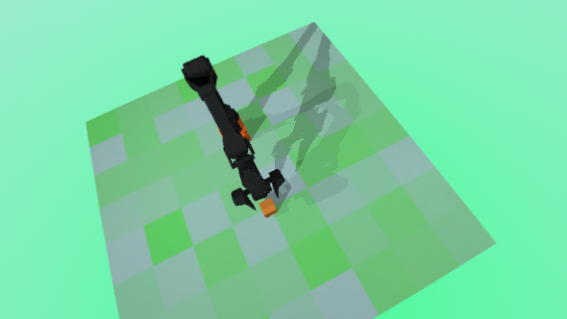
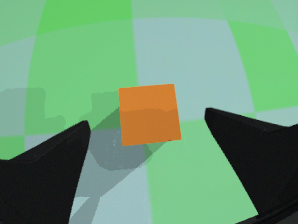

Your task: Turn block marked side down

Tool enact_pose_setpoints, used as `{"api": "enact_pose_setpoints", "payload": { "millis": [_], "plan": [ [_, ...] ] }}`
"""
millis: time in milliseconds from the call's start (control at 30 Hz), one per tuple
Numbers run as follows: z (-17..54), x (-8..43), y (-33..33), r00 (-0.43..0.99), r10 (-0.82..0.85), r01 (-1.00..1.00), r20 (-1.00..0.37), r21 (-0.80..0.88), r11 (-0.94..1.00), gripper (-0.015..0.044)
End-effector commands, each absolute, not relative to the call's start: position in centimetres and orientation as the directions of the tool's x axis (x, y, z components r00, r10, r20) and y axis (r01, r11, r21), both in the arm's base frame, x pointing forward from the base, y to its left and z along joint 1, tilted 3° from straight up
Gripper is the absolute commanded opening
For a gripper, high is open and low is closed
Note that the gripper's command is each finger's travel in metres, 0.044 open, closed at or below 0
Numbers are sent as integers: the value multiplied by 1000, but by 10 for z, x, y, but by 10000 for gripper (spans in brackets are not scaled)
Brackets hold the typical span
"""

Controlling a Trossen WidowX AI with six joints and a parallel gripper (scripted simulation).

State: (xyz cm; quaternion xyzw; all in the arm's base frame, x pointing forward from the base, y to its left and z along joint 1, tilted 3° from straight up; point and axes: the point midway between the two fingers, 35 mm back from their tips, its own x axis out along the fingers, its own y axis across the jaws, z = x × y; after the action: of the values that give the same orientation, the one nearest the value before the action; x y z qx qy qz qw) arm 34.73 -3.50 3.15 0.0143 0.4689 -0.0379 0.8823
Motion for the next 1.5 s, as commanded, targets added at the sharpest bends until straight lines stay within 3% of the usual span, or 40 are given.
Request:
{"api": "enact_pose_setpoints", "payload": {
  "millis": [0,267,833,1467],
  "plan": [
    [65,339,-35,515,-59,85,-855,-17,996,440],
    [66,342,-35,497,-57,85,-866,-17,996,440],
    [90,373,-39,3,-17,86,-1000,-17,996,440],
    [45,373,-39,-2,-17,85,-1000,-17,996,440]
  ]
}}
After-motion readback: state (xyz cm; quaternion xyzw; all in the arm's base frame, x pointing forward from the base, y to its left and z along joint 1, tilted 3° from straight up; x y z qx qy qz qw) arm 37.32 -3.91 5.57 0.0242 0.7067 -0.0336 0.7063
